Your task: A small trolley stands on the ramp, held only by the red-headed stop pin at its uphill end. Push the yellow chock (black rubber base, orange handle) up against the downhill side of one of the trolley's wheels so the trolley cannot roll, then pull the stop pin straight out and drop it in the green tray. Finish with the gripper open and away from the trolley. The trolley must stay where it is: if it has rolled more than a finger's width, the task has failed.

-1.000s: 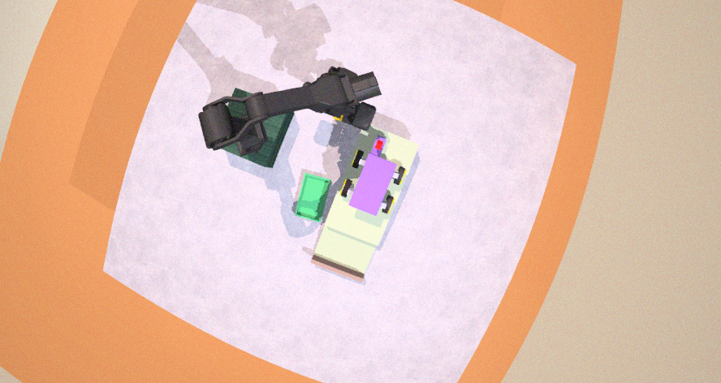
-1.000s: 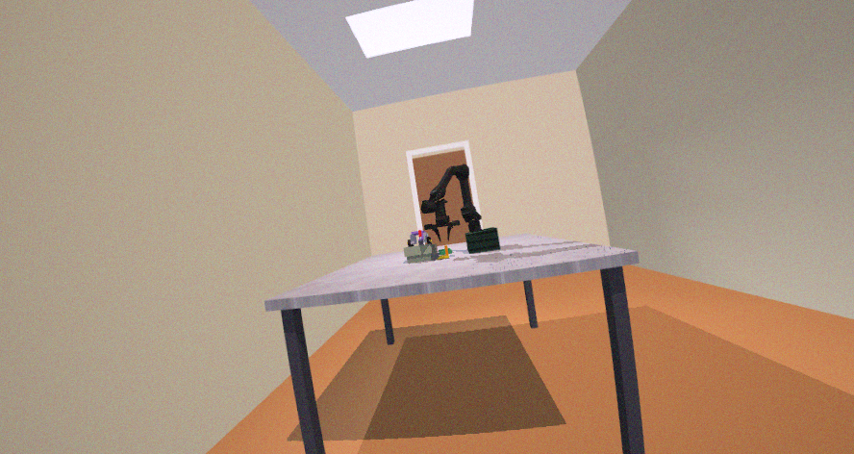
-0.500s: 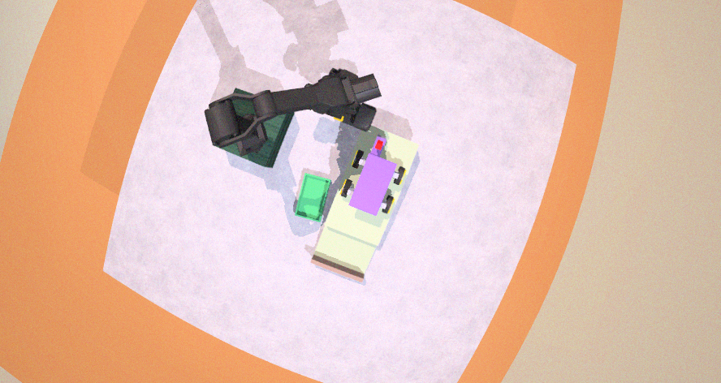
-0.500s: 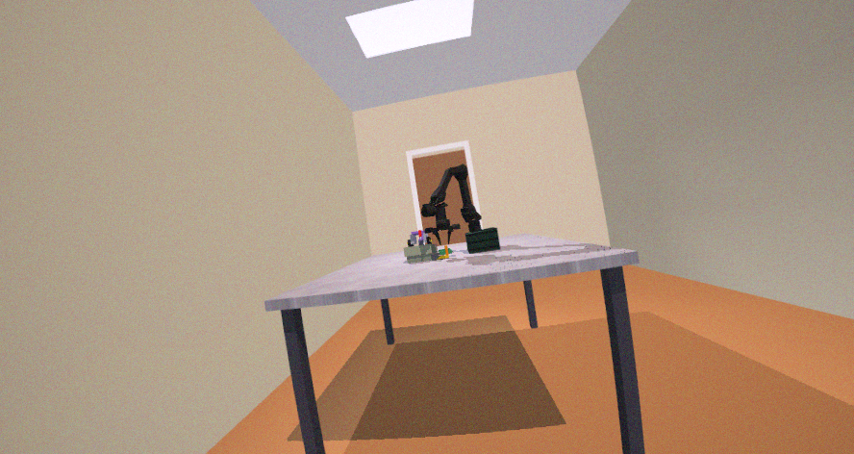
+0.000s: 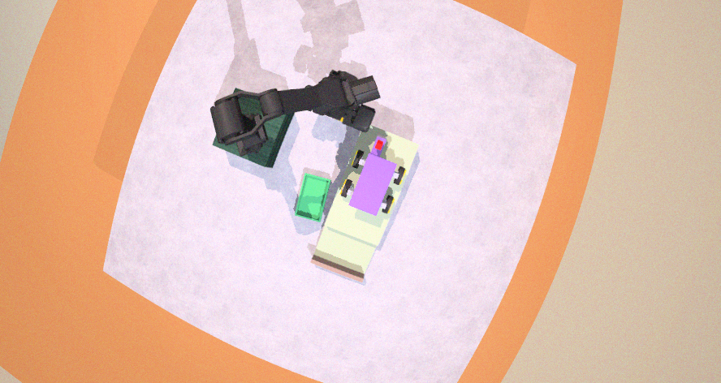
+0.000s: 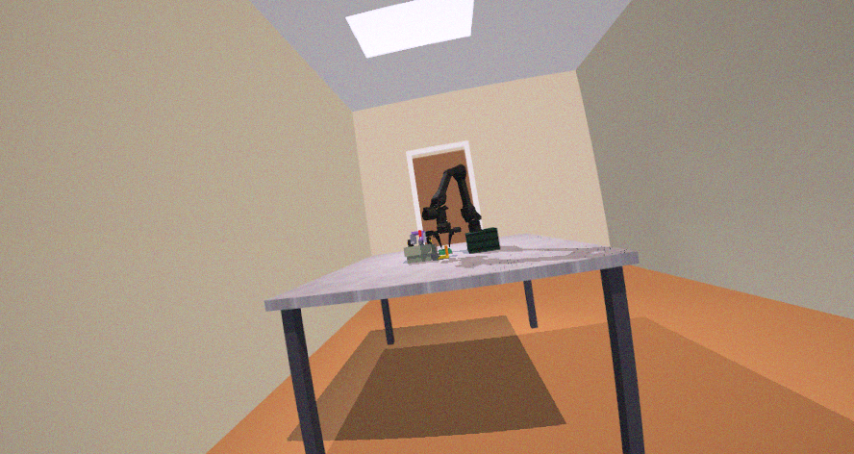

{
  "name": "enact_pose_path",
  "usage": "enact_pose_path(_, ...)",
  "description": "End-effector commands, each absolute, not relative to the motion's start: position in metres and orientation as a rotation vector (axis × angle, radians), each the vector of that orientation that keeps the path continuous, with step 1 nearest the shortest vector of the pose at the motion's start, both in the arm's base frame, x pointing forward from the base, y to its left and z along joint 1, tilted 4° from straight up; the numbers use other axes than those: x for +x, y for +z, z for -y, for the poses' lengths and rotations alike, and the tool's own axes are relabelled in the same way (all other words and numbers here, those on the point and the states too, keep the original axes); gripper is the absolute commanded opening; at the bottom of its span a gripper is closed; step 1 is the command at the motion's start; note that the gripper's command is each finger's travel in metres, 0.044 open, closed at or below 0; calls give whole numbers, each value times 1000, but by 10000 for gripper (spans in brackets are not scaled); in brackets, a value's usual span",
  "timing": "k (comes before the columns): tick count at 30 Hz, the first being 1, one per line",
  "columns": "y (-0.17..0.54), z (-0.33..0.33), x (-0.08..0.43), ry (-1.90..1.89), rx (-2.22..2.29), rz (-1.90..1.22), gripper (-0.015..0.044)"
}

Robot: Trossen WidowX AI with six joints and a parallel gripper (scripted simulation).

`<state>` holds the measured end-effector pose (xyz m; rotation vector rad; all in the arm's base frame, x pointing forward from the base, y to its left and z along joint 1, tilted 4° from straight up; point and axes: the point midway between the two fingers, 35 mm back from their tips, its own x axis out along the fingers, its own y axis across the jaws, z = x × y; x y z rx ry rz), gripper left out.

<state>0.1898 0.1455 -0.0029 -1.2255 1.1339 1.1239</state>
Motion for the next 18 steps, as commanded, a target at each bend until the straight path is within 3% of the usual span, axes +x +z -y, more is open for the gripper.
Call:
enact_pose_path(1, -6, -144, 187, 1135, -1227, -1142, 190)
enact_pose_path(18, -24, -145, 189, 1135, -1227, -1142, 190)
